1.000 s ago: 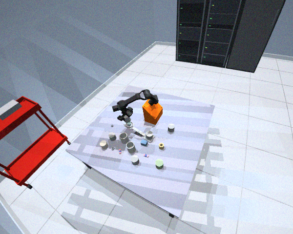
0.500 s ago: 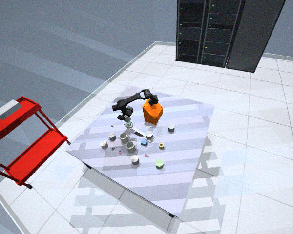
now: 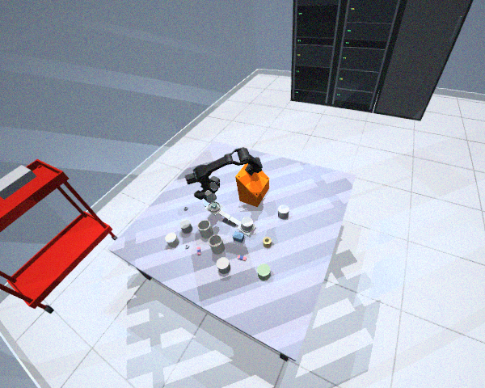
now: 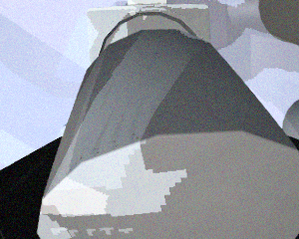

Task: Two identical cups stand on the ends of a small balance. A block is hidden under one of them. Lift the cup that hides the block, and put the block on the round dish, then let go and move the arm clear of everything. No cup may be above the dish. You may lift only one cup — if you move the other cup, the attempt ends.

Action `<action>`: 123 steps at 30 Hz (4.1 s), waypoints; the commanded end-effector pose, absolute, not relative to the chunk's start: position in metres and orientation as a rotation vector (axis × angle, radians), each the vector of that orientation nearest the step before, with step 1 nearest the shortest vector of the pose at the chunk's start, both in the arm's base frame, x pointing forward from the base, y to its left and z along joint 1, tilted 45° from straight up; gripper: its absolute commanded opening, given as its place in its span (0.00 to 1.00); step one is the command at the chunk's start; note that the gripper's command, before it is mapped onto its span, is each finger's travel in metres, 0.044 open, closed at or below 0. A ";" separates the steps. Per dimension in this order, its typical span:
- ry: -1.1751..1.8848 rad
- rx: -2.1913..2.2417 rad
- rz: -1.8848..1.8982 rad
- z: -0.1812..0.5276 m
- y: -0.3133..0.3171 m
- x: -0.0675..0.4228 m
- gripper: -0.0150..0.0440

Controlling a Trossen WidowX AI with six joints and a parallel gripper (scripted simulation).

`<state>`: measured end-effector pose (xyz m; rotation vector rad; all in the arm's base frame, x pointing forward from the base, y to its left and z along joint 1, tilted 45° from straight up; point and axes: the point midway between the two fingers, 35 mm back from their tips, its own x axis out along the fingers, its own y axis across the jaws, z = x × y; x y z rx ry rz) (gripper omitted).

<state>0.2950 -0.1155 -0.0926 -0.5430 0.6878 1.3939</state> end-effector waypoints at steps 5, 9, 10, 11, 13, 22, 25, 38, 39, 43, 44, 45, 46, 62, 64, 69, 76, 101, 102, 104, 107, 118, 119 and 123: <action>0.688 -0.542 1.392 -0.093 -0.115 0.295 0.25; 0.688 -0.542 1.392 -0.093 -0.115 0.295 0.25; 0.688 -0.542 1.392 -0.093 -0.115 0.295 0.25; 0.688 -0.542 1.392 -0.093 -0.115 0.295 0.25; 0.688 -0.542 1.392 -0.093 -0.115 0.295 0.25; 0.688 -0.542 1.392 -0.093 -0.115 0.295 0.25; 0.688 -0.542 1.392 -0.093 -0.115 0.295 0.25; 0.712 -0.562 1.380 -0.166 -0.153 0.232 0.25; 0.714 -0.564 1.380 -0.175 -0.156 0.223 0.25; 0.718 -0.565 1.381 -0.207 -0.161 0.187 0.25; 0.718 -0.565 1.381 -0.214 -0.161 0.178 0.25; 0.717 -0.564 1.383 -0.222 -0.161 0.168 0.25; 0.715 -0.564 1.384 -0.229 -0.160 0.159 0.25; 0.703 -0.559 1.391 -0.272 -0.138 0.122 0.25; 0.703 -0.559 1.391 -0.279 -0.131 0.123 0.25; 0.702 -0.559 1.391 -0.287 -0.123 0.123 0.25; 0.702 -0.559 1.391 -0.291 -0.119 0.123 0.25; 0.701 -0.560 1.398 -0.295 -0.115 0.122 0.97; 0.701 -0.560 1.396 -0.289 -0.122 0.123 1.00; 0.703 -0.560 1.392 -0.267 -0.143 0.122 1.00; 0.704 -0.559 1.391 -0.258 -0.151 0.121 1.00; 0.848 -0.495 1.345 -0.250 -0.162 0.139 0.69; 0.870 -0.469 1.328 -0.249 -0.162 0.141 0.69; 0.953 -0.363 1.255 -0.243 -0.161 0.150 0.69</action>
